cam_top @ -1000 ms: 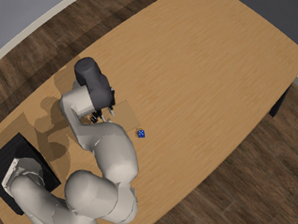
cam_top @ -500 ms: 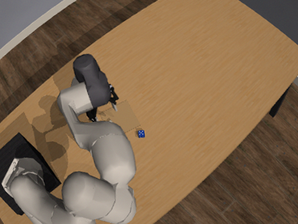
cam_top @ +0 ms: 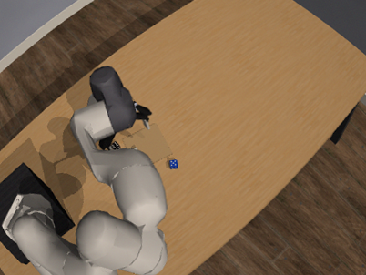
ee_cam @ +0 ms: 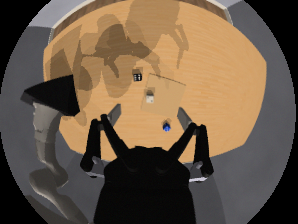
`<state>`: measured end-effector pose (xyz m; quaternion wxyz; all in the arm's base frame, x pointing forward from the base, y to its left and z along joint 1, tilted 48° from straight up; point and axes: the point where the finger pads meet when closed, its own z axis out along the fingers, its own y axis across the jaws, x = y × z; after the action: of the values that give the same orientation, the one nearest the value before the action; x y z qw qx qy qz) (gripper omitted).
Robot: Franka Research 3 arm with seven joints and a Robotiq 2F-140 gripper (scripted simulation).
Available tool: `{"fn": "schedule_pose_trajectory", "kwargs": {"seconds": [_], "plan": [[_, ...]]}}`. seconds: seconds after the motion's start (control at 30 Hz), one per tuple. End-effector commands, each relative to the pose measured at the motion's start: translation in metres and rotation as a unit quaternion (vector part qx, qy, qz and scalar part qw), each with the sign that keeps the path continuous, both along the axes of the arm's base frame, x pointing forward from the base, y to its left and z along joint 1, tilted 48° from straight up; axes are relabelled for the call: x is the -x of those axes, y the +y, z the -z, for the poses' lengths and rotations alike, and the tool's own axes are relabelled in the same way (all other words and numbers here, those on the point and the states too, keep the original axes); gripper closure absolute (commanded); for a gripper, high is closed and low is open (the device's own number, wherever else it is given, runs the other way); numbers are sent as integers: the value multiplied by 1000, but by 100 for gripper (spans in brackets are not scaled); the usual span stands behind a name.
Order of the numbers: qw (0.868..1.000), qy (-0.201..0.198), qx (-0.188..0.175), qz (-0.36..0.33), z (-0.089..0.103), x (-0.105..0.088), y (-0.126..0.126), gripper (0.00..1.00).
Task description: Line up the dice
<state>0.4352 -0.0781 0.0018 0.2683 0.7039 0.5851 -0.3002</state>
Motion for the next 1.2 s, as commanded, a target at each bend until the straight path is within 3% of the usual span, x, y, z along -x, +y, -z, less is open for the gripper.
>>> {"fn": "schedule_pose_trajectory", "kwargs": {"seconds": [0.0, 0.07, 0.23, 0.33, 0.37, 0.63, 0.67, 1.17], "plan": [[1000, -15, 2, 14, -7, -6, -7, 0], [996, -68, 10, 64, -27, -23, -32, 0], [986, -122, 18, 114, -49, -38, -59, 0], [985, -127, 19, 118, -51, -39, -61, 0], [977, -156, 23, 144, -63, -46, -76, 0], [957, -210, 32, 195, -88, -57, -104, 0], [957, -210, 32, 195, -88, -57, -104, 75], [957, -210, 32, 195, -88, -57, -104, 75]]}}
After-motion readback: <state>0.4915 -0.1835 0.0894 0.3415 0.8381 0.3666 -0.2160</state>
